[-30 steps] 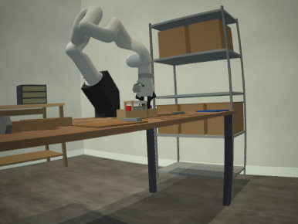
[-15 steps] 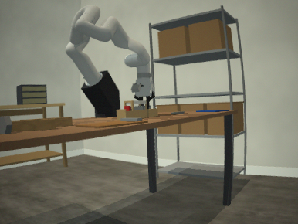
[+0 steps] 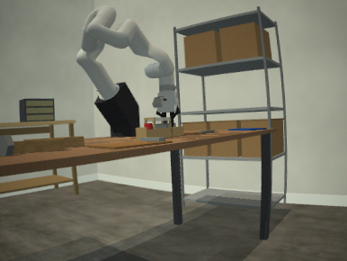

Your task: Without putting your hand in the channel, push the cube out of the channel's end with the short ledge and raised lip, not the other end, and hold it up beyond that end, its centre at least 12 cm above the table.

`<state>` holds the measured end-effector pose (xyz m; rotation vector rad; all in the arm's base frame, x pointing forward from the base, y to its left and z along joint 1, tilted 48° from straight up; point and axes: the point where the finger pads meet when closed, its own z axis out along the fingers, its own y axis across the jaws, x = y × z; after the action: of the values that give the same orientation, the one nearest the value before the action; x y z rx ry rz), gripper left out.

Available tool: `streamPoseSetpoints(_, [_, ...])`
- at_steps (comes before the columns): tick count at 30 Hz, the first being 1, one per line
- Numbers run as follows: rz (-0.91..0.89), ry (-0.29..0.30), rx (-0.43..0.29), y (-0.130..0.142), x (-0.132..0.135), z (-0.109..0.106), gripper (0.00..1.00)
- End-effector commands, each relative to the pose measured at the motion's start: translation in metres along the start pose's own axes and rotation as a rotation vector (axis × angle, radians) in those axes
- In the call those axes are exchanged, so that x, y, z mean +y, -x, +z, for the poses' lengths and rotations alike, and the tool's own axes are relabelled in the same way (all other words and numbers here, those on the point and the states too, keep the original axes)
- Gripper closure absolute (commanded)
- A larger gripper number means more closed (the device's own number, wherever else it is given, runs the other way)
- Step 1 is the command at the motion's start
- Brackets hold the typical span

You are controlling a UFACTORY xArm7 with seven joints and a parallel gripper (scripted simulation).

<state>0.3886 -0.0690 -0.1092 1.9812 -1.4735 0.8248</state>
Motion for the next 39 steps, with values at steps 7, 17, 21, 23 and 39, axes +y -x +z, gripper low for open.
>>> streamPoseSetpoints(7, [0.0,-0.004,-0.002,0.0008,-0.0014,-0.0016,1.0])
streamPoseSetpoints(17, [0.0,-0.004,-0.002,0.0008,-0.0014,-0.0016,0.62])
streamPoseSetpoints(21, [0.0,-0.004,-0.002,0.0008,-0.0014,-0.0016,0.62])
streamPoseSetpoints(23, [0.0,-0.004,-0.002,0.0008,-0.0014,-0.0016,0.62])
streamPoseSetpoints(39, [0.0,-0.004,-0.002,0.0008,-0.0014,-0.0016,0.62])
